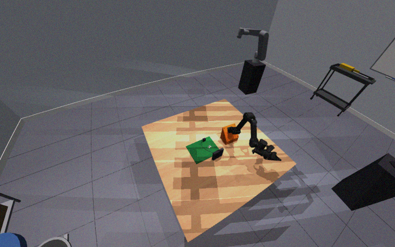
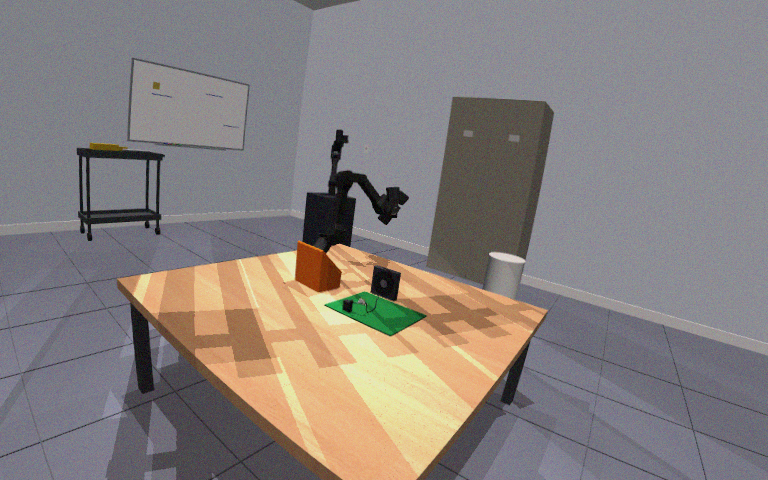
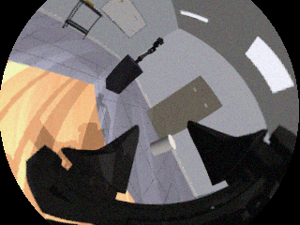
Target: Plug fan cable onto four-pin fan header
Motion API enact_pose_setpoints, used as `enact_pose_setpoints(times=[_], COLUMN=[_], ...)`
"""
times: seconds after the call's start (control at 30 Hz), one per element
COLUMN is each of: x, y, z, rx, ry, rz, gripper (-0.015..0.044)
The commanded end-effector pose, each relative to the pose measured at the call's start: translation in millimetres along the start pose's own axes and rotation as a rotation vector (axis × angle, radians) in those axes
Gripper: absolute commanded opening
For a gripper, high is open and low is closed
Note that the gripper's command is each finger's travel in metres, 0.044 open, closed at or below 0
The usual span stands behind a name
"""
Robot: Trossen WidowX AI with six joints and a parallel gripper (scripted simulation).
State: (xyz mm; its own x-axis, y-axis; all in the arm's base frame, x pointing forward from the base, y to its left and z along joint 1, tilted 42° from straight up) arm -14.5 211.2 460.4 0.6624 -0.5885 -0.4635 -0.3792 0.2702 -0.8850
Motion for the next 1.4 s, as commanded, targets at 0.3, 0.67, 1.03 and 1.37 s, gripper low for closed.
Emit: enact_pose_setpoints(times=[0.3,0.67,1.03,1.37], x=[19.2,89.4,195.5,325.6], y=[5.6,13.2,22.3,41.6], z=[44.5,132.9,183.0,196.3], rx=[-0.029,-0.127,-0.322,-0.676], ry=[0.196,0.633,1.065,1.494], rz=[-0.048,-0.118,-0.117,-0.017], gripper=[0.0440,0.0440,0.0440,0.0440])
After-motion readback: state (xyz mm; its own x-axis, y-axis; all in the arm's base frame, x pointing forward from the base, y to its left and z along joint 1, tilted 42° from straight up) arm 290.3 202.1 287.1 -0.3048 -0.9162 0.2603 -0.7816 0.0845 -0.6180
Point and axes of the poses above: the point midway between the two fingers, 35 mm back from their tips, its own x axis back along the fingers, its own y axis across the jaws, z = x × y, the point moved 8 cm from there along x, back along the fingers, and after that the axes turned 1 degree about -x, right-handed, at the moved point
